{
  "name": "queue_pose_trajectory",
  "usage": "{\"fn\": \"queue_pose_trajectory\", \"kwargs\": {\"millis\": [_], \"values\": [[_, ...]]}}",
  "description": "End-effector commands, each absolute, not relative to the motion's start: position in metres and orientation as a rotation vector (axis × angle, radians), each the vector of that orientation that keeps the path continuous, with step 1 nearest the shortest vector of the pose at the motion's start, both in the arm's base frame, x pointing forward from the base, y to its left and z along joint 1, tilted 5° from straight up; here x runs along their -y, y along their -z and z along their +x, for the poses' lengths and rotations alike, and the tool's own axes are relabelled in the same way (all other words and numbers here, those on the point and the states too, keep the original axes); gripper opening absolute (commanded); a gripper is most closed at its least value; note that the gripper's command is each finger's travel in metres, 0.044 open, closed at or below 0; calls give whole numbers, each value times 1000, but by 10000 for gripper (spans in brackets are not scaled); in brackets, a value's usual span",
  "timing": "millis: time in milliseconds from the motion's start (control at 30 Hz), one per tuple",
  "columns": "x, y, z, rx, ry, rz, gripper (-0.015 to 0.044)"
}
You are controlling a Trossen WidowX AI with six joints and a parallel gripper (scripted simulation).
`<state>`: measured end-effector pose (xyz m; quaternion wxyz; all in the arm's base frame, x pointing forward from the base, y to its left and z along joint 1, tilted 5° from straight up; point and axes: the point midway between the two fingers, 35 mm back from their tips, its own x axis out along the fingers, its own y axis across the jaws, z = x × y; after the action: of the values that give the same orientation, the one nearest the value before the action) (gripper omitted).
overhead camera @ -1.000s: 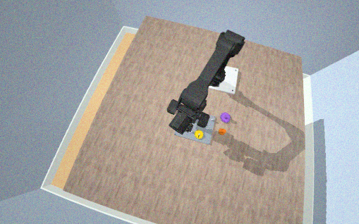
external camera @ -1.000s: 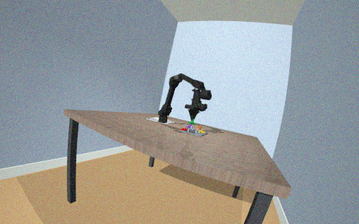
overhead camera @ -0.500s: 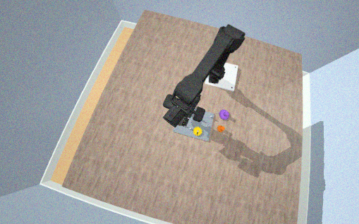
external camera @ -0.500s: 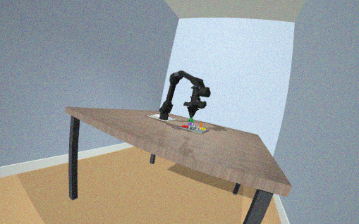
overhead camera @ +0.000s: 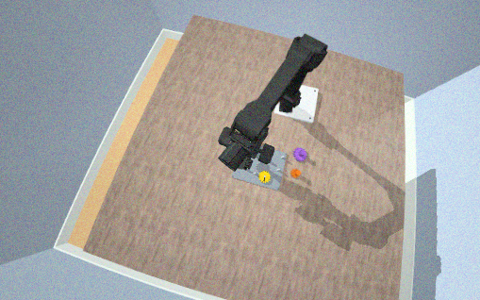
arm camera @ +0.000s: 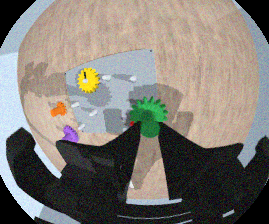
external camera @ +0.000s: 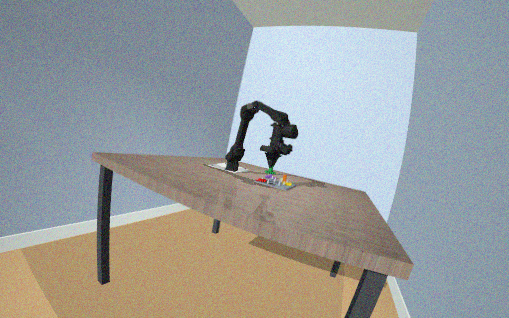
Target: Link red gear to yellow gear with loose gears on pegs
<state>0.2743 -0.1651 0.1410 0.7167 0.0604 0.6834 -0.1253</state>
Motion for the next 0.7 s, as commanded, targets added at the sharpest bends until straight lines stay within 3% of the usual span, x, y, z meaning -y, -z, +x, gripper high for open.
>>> {"fn": "queue_pose_trajectory", "kwargs": {"millis": [0,667], "values": [[165,-140,275,-1513,261,123,0],[168,-113,276,-1524,182,39,0]]}}
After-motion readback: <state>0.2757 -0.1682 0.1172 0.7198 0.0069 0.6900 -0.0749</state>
